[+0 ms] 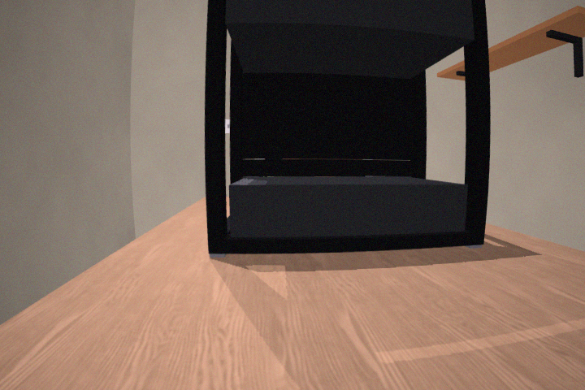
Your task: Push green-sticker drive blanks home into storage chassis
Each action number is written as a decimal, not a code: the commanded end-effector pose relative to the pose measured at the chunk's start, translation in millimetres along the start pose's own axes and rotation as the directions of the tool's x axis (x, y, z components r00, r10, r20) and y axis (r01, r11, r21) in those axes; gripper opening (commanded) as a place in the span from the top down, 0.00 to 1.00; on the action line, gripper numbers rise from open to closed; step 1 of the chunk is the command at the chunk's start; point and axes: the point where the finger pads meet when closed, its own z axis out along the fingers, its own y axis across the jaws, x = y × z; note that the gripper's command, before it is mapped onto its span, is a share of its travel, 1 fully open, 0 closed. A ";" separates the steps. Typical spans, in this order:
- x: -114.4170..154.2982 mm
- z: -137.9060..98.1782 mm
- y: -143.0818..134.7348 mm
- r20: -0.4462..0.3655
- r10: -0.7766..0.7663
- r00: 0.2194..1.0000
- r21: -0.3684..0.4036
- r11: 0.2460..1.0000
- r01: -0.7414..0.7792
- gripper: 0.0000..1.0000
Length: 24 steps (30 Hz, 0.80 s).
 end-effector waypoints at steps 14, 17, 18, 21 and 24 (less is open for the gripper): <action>-0.4 0.4 1.8 -0.001 0.000 1.000 -0.005 1.000 0.000 1.00; -0.5 0.3 2.3 -0.001 0.000 1.000 -0.005 1.000 0.000 1.00; -0.7 0.2 2.7 -0.001 0.000 1.000 -0.005 1.000 0.000 1.00; -1.0 0.0 3.8 -0.001 0.000 1.000 -0.005 1.000 0.000 1.00; -1.0 0.0 3.9 -0.001 0.000 1.000 -0.005 1.000 0.000 1.00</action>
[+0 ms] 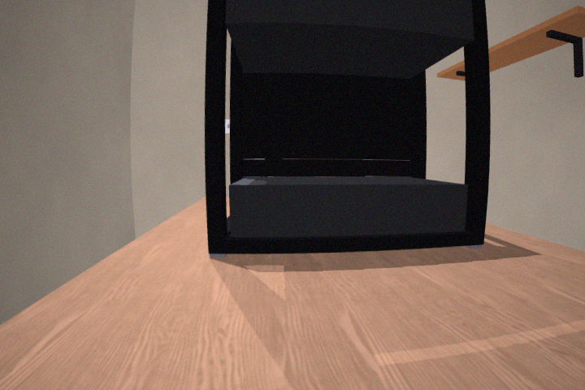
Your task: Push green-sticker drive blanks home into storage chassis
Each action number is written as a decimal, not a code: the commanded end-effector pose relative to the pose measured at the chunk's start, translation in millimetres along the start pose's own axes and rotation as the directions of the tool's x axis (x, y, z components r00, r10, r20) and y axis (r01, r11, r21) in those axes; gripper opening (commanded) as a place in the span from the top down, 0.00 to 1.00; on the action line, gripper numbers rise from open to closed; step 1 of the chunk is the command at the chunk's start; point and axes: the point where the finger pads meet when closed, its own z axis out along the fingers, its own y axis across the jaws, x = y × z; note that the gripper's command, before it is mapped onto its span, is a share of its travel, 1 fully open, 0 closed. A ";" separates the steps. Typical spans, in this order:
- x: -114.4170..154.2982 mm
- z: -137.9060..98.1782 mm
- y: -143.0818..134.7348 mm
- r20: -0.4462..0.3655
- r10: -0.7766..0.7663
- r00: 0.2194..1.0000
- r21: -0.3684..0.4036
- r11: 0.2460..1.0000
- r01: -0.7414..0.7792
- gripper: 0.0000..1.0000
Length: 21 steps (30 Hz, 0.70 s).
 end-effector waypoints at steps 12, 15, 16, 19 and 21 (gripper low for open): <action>-0.4 -0.5 2.6 0.000 0.000 1.000 -0.005 1.000 0.000 1.00; -0.4 -0.4 2.6 0.000 0.000 1.000 -0.005 1.000 0.000 1.00; -0.4 -0.4 2.6 0.000 0.000 1.000 -0.005 1.000 0.000 1.00; -0.5 3.4 2.9 0.000 0.000 1.000 -0.005 1.000 0.000 1.00; -0.5 7.4 3.3 0.000 0.000 1.000 -0.005 1.000 0.000 1.00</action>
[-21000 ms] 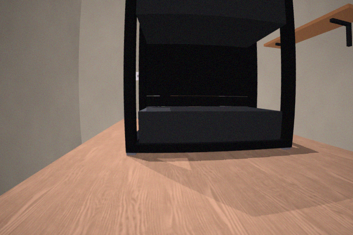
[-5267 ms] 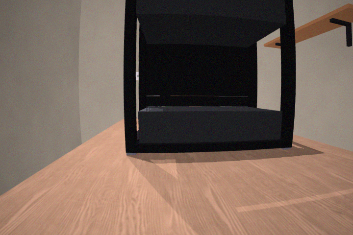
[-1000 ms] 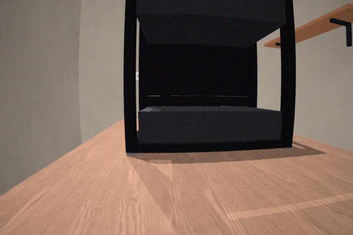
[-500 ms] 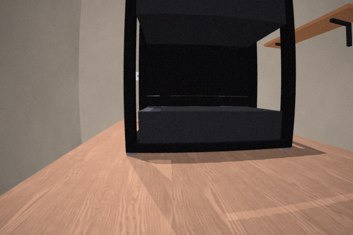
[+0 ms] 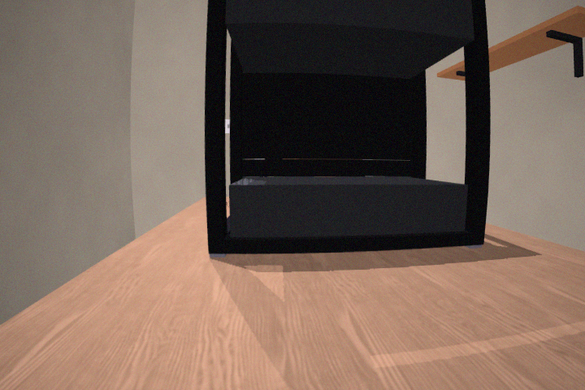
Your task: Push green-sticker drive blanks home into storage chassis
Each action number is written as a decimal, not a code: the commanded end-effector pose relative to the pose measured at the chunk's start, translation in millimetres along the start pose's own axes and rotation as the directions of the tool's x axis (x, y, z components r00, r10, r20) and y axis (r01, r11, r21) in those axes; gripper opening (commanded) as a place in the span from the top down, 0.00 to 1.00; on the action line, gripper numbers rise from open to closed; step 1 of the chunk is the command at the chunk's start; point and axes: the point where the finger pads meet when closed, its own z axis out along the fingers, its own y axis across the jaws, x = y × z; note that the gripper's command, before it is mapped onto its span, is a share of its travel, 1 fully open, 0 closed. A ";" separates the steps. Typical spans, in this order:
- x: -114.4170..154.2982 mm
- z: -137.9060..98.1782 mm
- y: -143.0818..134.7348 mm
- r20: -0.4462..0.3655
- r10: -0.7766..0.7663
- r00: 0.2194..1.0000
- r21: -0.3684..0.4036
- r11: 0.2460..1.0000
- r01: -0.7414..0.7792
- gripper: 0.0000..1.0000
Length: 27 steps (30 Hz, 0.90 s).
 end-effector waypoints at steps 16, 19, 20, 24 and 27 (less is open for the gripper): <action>-0.3 11.0 0.9 0.000 0.000 1.000 -0.003 1.000 0.000 1.00; -0.3 14.8 0.4 0.000 0.000 1.000 -0.003 1.000 0.000 1.00; -0.3 14.9 0.4 0.000 0.000 1.000 -0.003 1.000 0.000 1.00; -0.3 14.9 0.4 0.000 0.000 1.000 -0.003 1.000 0.000 1.00; -0.3 15.1 0.4 0.000 0.000 1.000 -0.003 1.000 0.000 1.00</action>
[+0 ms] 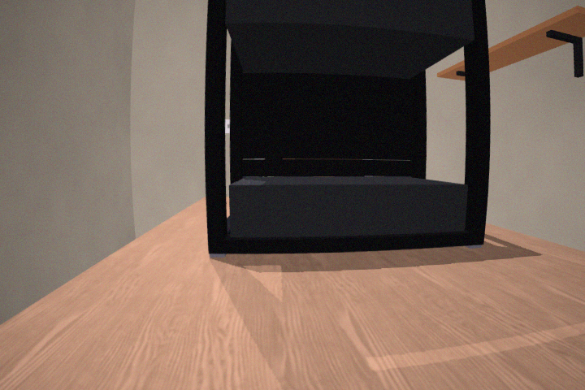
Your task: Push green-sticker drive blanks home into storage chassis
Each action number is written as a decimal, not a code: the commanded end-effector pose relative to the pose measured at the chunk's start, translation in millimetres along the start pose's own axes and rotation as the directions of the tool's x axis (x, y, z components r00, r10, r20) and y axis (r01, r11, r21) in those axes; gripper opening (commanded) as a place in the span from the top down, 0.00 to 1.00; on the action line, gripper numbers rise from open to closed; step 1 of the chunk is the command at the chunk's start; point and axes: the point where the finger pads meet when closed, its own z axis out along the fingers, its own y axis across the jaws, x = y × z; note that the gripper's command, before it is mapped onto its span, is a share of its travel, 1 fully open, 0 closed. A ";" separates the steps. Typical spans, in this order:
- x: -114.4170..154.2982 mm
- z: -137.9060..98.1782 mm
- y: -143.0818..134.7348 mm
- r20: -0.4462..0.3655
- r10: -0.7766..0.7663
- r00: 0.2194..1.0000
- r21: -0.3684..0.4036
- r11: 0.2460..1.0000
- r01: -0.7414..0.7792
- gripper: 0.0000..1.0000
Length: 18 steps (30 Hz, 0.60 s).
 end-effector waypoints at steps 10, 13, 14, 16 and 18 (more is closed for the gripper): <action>-0.2 11.3 -1.3 0.001 0.000 1.000 0.000 1.000 0.000 1.00; -0.2 11.3 -1.3 0.001 0.000 1.000 0.000 1.000 0.000 1.00; -0.2 11.3 -1.3 0.001 0.000 1.000 0.000 1.000 0.000 1.00; -0.2 11.3 -1.3 0.001 0.000 1.000 0.000 1.000 0.000 1.00; -0.2 11.4 -1.4 0.001 0.000 1.000 0.000 1.000 0.000 1.00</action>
